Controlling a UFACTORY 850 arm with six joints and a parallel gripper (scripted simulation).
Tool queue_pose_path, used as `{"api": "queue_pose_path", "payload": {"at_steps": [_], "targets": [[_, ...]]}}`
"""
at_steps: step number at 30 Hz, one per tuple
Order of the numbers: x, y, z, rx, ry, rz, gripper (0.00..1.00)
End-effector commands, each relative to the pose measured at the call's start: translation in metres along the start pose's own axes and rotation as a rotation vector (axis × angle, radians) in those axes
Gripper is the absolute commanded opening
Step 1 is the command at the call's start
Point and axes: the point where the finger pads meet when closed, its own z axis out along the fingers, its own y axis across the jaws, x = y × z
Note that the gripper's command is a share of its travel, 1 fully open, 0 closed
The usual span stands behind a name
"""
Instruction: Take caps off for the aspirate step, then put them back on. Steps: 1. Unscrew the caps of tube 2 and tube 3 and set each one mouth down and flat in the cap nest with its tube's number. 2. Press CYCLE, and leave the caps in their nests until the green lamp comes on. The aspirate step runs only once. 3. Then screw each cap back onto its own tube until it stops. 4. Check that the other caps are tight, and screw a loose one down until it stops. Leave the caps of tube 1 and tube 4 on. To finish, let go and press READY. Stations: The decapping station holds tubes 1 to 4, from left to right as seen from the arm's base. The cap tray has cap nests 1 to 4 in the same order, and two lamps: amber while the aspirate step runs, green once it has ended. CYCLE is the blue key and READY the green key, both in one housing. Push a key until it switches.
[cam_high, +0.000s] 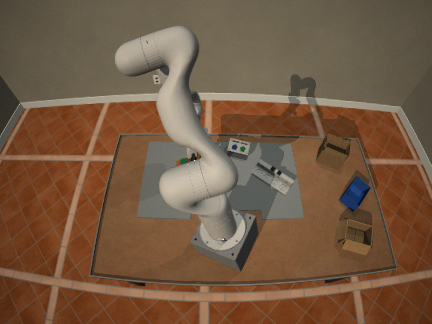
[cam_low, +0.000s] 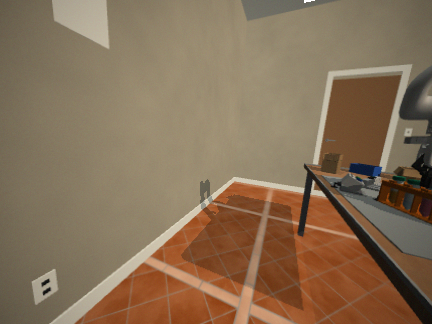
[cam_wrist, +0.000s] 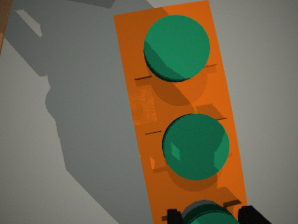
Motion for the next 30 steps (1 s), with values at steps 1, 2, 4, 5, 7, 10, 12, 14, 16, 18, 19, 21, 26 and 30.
{"api": "queue_pose_path", "payload": {"at_steps": [1,2,4,5,7,10,12,14,16,18,19,21,26,30], "targets": [[-0.0003,-0.0003,-0.0003,0.034,0.004,-0.245,0.00],[-0.0003,-0.0003,-0.0003,0.034,0.005,-0.295,0.00],[-0.0003,-0.0003,-0.0004,0.033,0.006,-0.395,0.00],[-0.0003,-0.0003,-0.0004,0.033,0.007,-0.445,0.00],[-0.0003,-0.0003,-0.0005,0.033,0.009,-0.545,0.00],[-0.0003,-0.0003,-0.0006,0.032,0.011,-0.691,0.00],[-0.0003,-0.0003,-0.0005,0.031,0.012,-0.739,0.00],[-0.0003,-0.0003,-0.0006,0.032,0.013,-0.795,0.00],[-0.0003,-0.0003,-0.0006,0.032,0.015,-0.895,0.00],[-0.0003,-0.0003,-0.0007,0.031,0.016,-0.966,0.00],[-0.0003,-0.0003,-0.0007,0.031,0.016,-0.966,0.00],[-0.0003,-0.0003,-0.0007,0.031,0.016,-0.966,0.00],[-0.0003,-0.0003,-0.0007,0.031,0.016,-0.966,0.00],[-0.0003,-0.0003,-0.0007,0.031,0.016,-0.966,0.46]]}}
